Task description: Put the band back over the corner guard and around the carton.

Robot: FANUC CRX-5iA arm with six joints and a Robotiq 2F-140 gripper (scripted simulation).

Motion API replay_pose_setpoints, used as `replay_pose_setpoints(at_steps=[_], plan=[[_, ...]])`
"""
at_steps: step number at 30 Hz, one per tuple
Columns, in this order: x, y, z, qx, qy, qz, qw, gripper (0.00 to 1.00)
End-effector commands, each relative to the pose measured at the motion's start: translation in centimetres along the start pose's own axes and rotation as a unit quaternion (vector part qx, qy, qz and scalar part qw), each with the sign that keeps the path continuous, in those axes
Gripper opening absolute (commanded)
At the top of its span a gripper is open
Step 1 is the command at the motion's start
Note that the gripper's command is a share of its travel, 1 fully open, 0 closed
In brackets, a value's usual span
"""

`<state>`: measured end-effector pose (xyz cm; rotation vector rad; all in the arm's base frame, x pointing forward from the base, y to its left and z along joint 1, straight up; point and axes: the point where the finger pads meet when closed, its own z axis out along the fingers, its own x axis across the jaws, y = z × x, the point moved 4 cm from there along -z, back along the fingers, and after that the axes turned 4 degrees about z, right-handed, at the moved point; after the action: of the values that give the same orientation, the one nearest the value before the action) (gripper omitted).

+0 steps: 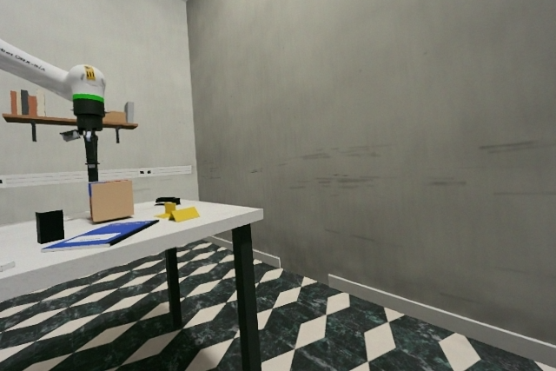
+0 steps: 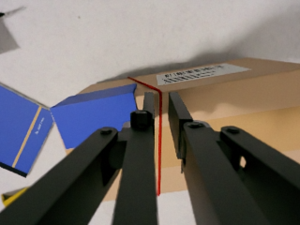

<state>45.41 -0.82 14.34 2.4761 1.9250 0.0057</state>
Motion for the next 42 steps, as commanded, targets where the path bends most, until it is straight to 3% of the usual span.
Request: replay_pose_setpoints(at_steps=[1,42], plan=[[0.01,0.05,-0.05,-0.001,0.000,0.000,1.000,0.18],[0.01,0.05,0.44,-0.001,0.000,0.000,1.000,0.18]])
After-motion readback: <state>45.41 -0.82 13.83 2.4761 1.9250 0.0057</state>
